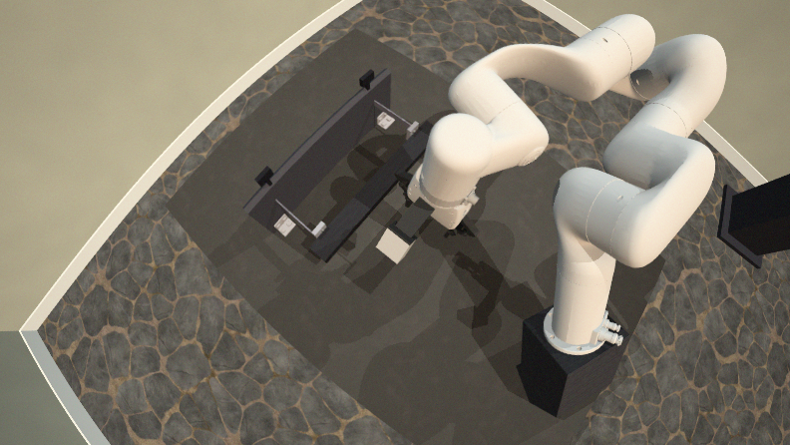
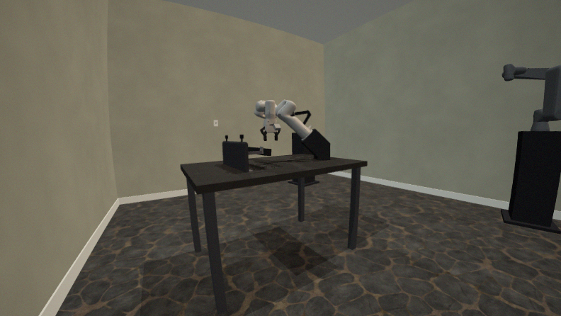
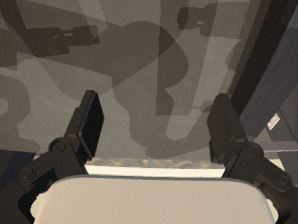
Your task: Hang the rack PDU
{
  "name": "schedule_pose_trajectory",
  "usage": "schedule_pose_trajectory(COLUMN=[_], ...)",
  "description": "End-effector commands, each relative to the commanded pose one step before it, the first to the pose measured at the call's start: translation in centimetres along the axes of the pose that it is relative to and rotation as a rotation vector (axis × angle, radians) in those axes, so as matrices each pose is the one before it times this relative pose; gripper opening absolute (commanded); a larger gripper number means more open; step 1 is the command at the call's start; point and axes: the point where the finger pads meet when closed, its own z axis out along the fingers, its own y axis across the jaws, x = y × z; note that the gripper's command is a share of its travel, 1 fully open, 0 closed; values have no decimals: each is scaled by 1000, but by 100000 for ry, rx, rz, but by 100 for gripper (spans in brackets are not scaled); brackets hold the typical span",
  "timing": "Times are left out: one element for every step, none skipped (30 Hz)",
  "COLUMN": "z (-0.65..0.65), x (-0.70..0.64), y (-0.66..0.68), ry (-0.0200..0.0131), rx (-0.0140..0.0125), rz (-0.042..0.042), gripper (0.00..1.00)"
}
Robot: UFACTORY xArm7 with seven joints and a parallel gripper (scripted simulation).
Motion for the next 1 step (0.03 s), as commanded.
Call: schedule_pose_trajectory(z=[-52], x=[7], y=[71], ry=[50], rx=[-180], rz=[52], gripper=[100])
